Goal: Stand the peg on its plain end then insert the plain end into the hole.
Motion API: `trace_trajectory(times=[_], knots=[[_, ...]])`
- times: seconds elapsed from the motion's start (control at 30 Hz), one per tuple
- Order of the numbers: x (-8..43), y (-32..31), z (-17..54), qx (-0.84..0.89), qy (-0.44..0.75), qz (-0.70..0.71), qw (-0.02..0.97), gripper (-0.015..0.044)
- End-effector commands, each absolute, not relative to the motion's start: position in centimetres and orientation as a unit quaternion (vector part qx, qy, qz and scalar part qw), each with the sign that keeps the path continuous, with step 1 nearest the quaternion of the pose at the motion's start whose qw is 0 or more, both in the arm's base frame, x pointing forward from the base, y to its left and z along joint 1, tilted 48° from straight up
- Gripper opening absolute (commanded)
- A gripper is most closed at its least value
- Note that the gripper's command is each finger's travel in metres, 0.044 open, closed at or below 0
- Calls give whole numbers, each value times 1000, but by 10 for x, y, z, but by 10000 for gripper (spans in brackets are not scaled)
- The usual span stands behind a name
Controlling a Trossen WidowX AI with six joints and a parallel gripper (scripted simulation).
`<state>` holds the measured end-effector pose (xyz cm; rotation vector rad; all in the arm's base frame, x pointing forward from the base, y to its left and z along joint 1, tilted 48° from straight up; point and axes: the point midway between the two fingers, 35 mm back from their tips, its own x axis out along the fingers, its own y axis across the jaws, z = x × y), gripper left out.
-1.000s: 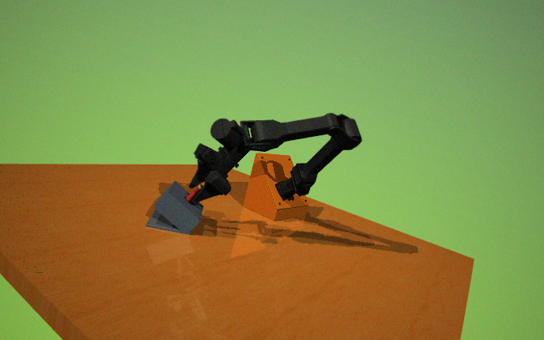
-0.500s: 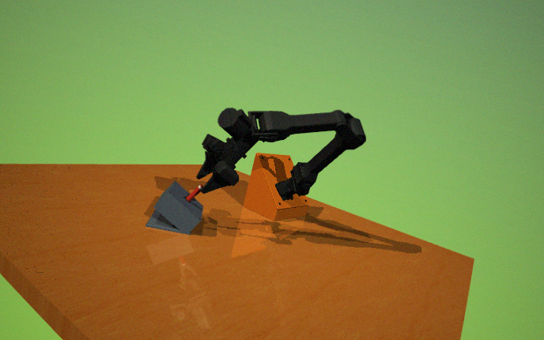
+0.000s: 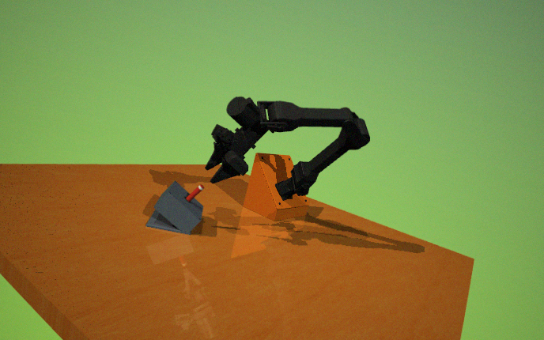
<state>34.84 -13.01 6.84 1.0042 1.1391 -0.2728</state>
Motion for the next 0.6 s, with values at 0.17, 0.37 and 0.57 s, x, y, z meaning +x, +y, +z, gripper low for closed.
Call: trace_trajectory(times=[0.17,0.37,0.57], knots=[[339,-136,85,452,510,-121,721,440],[333,-139,92,452,511,-121,721,440],[330,-141,96,452,511,-121,721,440]])
